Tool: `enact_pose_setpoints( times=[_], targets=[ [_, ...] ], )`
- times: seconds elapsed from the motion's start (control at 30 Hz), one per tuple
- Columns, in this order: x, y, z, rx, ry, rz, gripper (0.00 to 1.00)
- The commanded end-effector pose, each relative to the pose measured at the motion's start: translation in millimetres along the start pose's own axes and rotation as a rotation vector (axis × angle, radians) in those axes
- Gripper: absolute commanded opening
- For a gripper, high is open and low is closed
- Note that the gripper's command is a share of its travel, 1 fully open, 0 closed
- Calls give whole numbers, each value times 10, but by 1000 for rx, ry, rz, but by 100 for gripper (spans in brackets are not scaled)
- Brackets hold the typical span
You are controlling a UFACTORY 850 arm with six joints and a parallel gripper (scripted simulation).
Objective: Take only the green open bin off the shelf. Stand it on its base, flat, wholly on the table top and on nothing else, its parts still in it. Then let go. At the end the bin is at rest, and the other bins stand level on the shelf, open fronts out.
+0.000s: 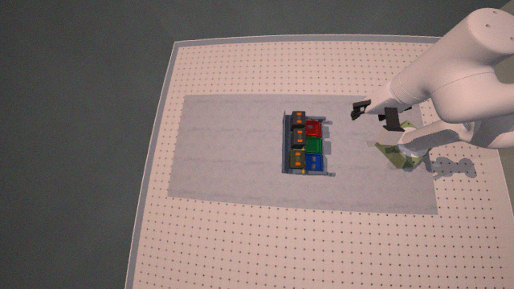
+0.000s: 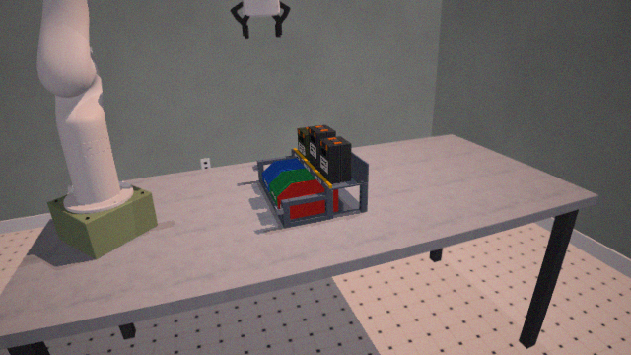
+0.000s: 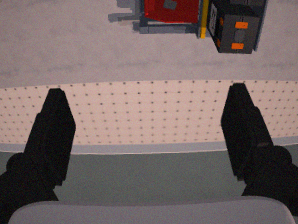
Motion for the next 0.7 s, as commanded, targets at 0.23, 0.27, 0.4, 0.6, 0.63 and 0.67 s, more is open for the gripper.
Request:
enact_pose_setpoints(
  times=[0.23,0.27,0.4,0.6,0.63,0.67],
  targets=[
    [2,-2,390,1,2,0,100],
    [2,-2,490,1,2,0,100],
    [2,-2,490,1,2,0,100],
    [2,-2,490,1,2,0,100],
    [2,-2,490,1,2,0,100],
    [2,-2,490,1,2,0,100]
  ],
)
Point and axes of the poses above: the point where the finger pads meet when closed, its own z axis out along the fingers, its own x axis across the jaws, y = z × x, the point moved 8 cm from there along -z, back along the fingers, and after that the axes turned 9 degrees about z, right-handed, at the moved point
